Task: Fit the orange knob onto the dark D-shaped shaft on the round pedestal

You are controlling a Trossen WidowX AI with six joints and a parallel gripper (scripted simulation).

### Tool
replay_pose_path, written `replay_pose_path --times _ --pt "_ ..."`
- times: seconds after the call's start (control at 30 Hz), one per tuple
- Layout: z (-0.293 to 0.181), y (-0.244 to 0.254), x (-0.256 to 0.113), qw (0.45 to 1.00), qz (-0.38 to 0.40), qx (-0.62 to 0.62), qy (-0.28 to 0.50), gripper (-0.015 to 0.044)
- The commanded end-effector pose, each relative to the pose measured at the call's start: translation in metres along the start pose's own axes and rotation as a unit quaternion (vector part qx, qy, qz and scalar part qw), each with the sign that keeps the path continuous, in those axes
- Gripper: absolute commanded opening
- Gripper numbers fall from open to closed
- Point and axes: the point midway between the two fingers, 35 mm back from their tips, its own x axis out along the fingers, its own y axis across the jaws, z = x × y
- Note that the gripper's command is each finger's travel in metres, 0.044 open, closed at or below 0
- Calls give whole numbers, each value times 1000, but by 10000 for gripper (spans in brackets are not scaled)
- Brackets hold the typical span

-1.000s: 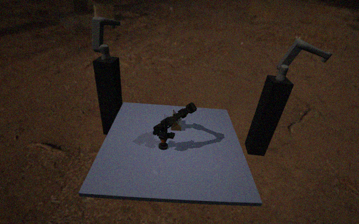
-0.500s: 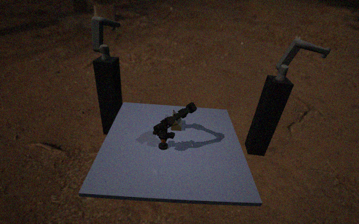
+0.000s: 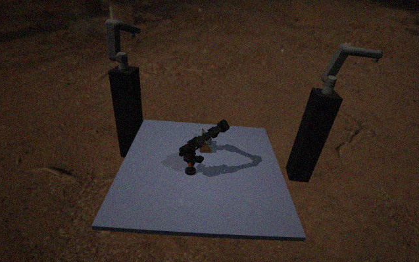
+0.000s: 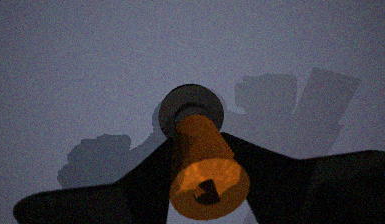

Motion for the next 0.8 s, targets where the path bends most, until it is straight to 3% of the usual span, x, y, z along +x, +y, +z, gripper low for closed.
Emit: replay_pose_path --times 0.0,0.77 --pt "3 -1 0 1000 0 7 -3 0" --pt "0 0 -3 1000 0 7 -3 0"
